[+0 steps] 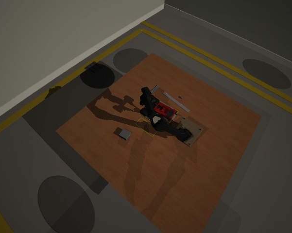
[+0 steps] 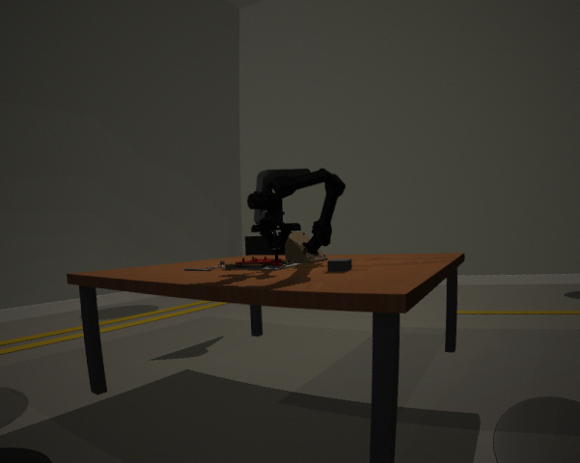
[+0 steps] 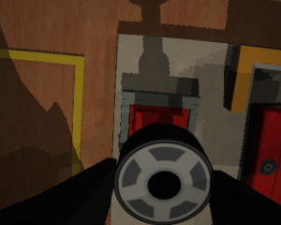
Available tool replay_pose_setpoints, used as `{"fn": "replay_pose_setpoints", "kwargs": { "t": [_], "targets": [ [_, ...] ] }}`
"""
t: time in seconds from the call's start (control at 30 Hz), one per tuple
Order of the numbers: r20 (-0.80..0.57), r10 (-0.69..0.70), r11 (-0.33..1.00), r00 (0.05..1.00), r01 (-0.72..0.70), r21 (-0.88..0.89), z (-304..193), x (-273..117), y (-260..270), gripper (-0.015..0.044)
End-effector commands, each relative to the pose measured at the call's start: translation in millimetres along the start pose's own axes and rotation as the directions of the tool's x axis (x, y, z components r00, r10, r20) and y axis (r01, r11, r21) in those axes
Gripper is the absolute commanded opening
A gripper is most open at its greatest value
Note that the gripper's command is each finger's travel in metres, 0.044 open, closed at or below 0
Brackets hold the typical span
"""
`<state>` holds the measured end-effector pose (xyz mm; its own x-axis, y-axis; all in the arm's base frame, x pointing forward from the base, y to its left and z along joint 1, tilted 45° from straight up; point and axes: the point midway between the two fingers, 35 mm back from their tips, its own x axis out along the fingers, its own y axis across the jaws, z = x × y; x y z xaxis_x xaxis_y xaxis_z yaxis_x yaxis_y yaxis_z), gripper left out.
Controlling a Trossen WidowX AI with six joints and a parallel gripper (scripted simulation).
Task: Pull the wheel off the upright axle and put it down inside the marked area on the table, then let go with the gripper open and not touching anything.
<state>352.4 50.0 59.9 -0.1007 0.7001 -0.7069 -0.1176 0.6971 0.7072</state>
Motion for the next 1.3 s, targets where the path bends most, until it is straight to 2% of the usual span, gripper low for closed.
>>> {"fn": "replay_pose_setpoints", "kwargs": {
  "t": [0.0,0.77,1.17,1.27],
  "targets": [
    [-0.002,-0.002,1.000,1.000,0.002,-0.005,0.2,-1.5,0.1,0.0000],
    [-0.001,-0.002,1.000,1.000,0.002,-0.004,0.0,-9.3,0.1,0.0000],
    [-0.001,-0.002,1.000,1.000,0.002,-0.004,0.0,-42.0,0.6,0.0000],
    [0.000,0.000,1.000,1.000,0.000,0.000,-0.8,-35.2,3.1,0.0000]
  ]
}}
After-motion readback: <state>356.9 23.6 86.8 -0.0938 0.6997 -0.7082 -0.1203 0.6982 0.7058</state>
